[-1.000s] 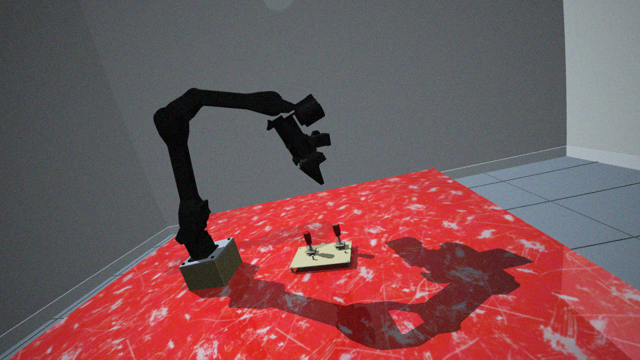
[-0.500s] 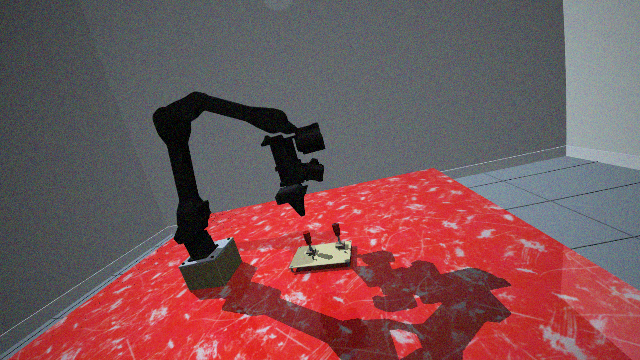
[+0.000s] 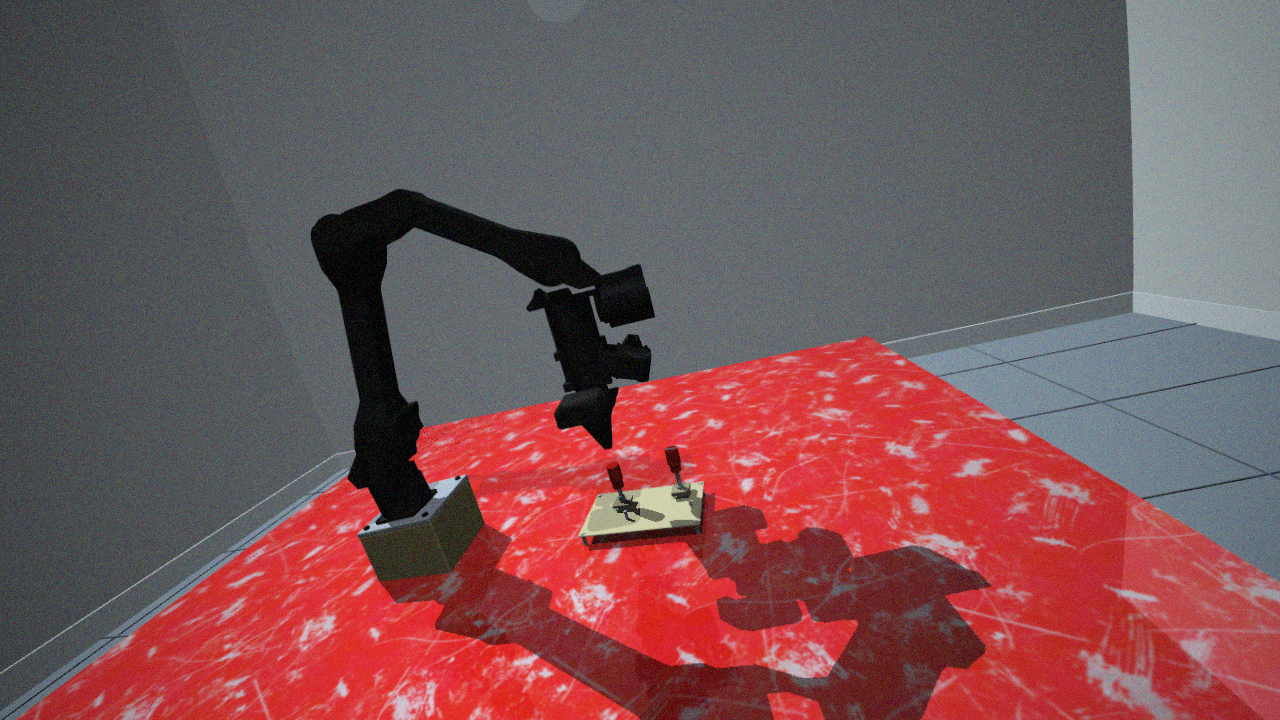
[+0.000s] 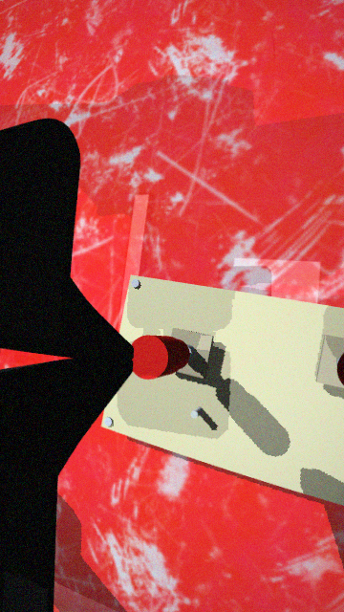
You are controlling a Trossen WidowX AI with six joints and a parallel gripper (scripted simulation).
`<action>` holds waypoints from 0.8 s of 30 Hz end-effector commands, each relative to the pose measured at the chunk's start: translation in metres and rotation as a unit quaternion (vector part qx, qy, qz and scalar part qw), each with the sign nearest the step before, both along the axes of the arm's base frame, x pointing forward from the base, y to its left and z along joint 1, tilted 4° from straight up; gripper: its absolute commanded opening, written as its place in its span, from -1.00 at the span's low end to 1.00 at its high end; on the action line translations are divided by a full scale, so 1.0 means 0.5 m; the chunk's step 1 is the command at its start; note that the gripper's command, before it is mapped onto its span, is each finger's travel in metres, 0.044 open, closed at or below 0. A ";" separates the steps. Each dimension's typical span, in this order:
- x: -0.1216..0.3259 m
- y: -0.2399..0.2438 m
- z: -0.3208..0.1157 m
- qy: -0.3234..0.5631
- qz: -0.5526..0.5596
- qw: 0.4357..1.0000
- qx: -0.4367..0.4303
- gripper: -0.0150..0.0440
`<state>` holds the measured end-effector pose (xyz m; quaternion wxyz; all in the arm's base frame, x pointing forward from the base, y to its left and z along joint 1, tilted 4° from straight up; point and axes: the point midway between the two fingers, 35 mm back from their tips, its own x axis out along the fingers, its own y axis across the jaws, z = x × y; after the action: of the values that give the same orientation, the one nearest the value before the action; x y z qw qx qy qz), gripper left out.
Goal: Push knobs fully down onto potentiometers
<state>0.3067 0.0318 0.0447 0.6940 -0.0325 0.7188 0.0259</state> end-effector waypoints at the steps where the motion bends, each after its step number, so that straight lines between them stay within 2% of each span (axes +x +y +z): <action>1: -0.002 -0.002 -0.013 0.002 -0.002 1.000 -0.002 -0.49; 24: -0.004 -0.002 -0.042 0.002 -0.002 1.000 -0.002 -0.49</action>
<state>0.3049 0.0314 0.0250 0.6926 -0.0323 0.7201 0.0256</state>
